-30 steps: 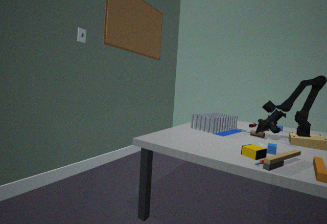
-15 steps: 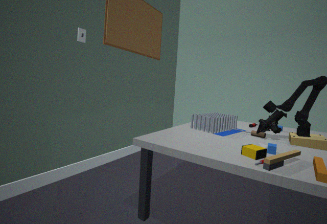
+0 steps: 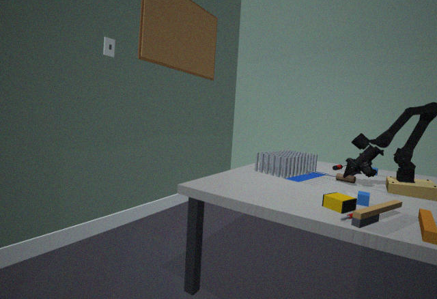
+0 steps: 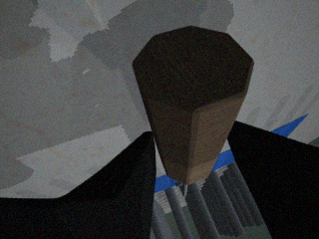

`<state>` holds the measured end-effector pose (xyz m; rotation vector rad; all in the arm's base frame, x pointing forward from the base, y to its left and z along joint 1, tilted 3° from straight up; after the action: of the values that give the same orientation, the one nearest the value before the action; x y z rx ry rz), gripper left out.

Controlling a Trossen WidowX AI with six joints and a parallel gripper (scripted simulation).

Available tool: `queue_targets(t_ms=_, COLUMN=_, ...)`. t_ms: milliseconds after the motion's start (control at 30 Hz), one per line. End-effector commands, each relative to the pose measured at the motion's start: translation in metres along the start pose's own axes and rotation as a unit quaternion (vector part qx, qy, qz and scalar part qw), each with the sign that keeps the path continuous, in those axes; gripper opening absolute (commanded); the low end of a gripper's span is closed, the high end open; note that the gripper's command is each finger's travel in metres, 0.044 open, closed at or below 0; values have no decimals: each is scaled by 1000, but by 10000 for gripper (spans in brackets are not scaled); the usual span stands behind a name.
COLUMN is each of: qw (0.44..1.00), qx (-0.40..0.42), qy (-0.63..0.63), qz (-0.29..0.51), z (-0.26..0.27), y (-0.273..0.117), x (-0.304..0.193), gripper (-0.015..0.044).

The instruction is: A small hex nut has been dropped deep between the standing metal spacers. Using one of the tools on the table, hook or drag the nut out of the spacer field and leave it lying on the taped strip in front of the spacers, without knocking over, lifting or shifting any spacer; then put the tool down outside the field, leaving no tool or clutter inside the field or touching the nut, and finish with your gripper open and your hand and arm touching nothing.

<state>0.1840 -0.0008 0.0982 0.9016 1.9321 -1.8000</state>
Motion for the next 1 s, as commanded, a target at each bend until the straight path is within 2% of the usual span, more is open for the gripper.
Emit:
queue_targets(t_ms=0, qw=1000, qx=0, qy=3, qz=9, z=-1, y=-3, x=-7, gripper=0)
queue_targets(t_ms=567, qw=1000, qx=1, qy=2, qz=9, z=-3, y=-9, x=-14, gripper=0)
queue_targets(t_ms=967, qw=1000, qx=1, qy=2, qz=8, z=-8, y=-26, x=3, gripper=0)
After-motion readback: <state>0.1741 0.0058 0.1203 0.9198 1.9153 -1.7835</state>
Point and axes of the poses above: the point midway between the two fingers, 35 mm back from their tips, its own y axis out along the fingers, its own z axis across the jaws, x = y × z, the point moved 10 cm from there along -y, back along the fingers, and after that the axes turned 12 degrees about -y, right-handed, at the moved point
